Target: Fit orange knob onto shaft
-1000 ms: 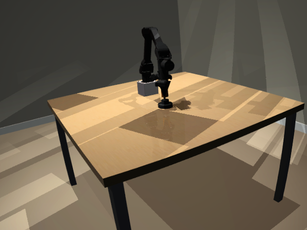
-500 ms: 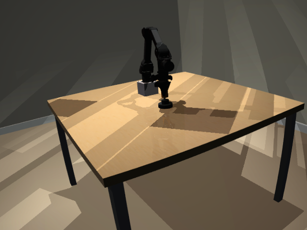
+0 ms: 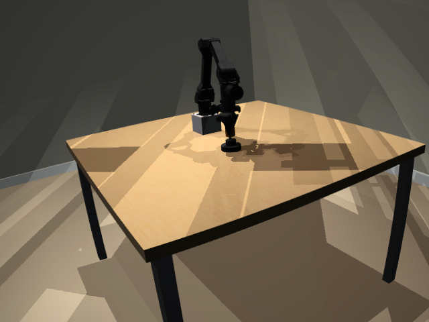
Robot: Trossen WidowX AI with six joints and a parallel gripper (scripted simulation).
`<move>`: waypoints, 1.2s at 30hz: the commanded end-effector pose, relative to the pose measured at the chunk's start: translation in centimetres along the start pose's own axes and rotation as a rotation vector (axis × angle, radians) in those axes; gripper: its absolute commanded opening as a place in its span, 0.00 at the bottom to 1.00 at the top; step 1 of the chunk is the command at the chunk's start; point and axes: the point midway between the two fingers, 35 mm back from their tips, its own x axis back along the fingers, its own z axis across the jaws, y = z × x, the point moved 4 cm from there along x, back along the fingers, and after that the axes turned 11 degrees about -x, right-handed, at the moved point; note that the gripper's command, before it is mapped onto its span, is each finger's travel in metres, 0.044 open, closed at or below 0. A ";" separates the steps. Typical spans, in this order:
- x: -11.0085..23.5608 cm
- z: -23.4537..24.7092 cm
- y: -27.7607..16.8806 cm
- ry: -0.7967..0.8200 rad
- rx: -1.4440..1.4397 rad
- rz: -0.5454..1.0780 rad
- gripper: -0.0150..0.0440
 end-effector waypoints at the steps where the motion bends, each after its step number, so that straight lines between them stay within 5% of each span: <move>1: 0.0 0.0 0.0 0.003 0.004 -0.002 0.25; 36: 0.4 0.3 -0.2 0.003 -0.070 -0.001 0.25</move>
